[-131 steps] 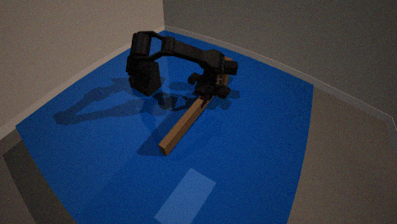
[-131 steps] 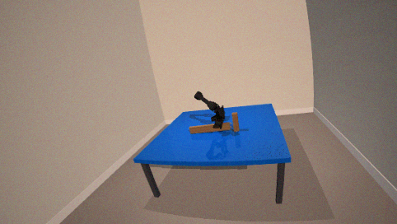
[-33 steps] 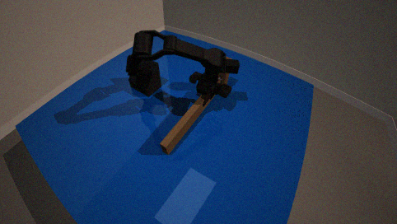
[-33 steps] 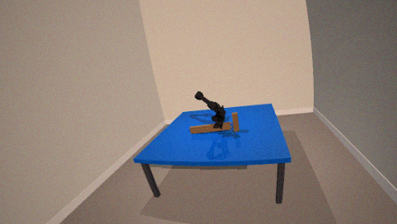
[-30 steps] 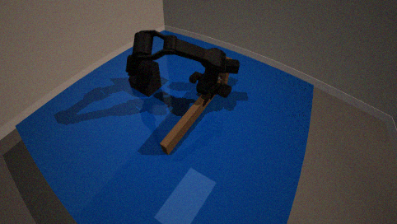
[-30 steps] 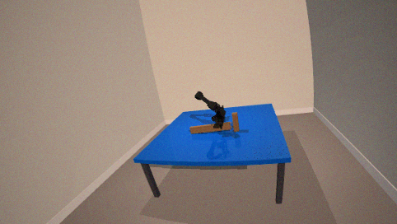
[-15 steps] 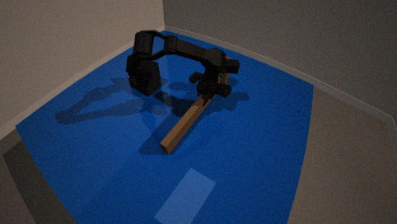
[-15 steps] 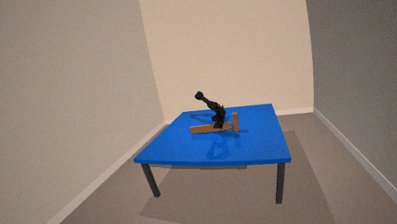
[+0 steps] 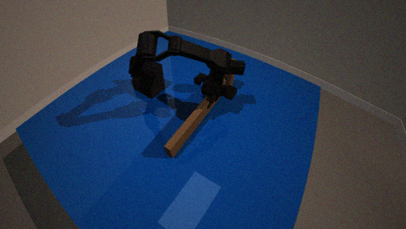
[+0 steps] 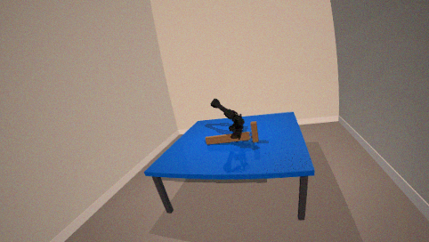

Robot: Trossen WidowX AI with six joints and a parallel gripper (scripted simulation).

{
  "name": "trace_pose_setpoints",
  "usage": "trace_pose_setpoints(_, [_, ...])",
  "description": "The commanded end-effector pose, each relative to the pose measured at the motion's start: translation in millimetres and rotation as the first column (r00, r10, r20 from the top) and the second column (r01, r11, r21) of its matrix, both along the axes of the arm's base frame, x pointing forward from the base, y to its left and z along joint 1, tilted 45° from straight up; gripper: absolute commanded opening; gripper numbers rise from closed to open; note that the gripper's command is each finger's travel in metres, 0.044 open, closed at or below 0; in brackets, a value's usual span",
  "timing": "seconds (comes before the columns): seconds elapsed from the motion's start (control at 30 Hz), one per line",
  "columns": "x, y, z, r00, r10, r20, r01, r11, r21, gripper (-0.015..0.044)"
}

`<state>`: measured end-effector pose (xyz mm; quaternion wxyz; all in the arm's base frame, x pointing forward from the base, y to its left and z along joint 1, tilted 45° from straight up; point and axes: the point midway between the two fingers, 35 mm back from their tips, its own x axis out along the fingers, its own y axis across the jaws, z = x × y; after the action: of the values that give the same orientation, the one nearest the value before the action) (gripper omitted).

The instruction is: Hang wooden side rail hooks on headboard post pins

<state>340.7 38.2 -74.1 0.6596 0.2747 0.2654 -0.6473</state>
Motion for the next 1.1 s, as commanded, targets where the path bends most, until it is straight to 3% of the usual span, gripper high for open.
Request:
trace_pose_setpoints(0.0, [1.3, 5.0, 0.9, 1.000, 0.005, 0.009, -0.005, 1.000, 0.005, 0.0000])
trace_pose_setpoints(1.07, [1.1, 7.2, -1.6, 1.000, 0.005, 0.009, -0.005, 1.000, 0.005, 0.0000])
